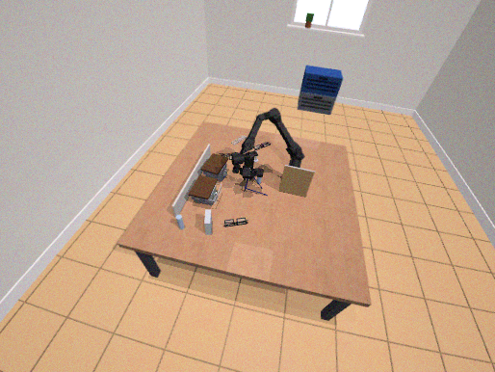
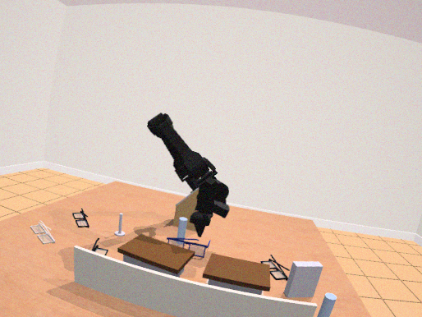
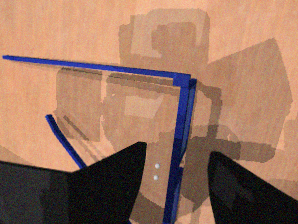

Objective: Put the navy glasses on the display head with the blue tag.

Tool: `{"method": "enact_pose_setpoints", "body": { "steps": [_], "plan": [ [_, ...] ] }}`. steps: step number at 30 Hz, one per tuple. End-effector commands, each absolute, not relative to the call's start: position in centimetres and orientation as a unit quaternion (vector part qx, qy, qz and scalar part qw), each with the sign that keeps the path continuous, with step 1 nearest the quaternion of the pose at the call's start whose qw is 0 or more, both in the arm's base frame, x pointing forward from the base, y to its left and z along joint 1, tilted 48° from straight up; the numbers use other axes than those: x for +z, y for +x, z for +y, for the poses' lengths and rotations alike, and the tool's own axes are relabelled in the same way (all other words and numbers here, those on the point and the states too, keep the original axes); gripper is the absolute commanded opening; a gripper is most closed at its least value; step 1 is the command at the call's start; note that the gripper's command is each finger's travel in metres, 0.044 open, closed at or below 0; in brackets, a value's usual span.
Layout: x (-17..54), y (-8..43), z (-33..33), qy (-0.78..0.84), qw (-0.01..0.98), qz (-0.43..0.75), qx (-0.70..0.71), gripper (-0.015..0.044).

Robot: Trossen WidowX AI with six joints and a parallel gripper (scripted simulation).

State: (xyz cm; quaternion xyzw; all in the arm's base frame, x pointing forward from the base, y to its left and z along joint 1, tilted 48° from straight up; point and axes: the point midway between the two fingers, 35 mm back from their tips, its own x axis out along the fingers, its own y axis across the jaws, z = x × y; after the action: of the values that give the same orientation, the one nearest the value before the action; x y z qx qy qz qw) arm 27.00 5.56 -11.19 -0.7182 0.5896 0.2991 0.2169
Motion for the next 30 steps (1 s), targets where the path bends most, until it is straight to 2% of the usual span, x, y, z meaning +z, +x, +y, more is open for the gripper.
{"method": "enact_pose_setpoints", "body": {
  "steps": [1,30],
  "plan": [
    [-11.1,26.9,5.3,-0.718,0.212,0.592,0.298,0.0120],
    [-13.4,27.8,3.0,-0.718,0.212,0.591,0.298,0.0120]
  ]
}}
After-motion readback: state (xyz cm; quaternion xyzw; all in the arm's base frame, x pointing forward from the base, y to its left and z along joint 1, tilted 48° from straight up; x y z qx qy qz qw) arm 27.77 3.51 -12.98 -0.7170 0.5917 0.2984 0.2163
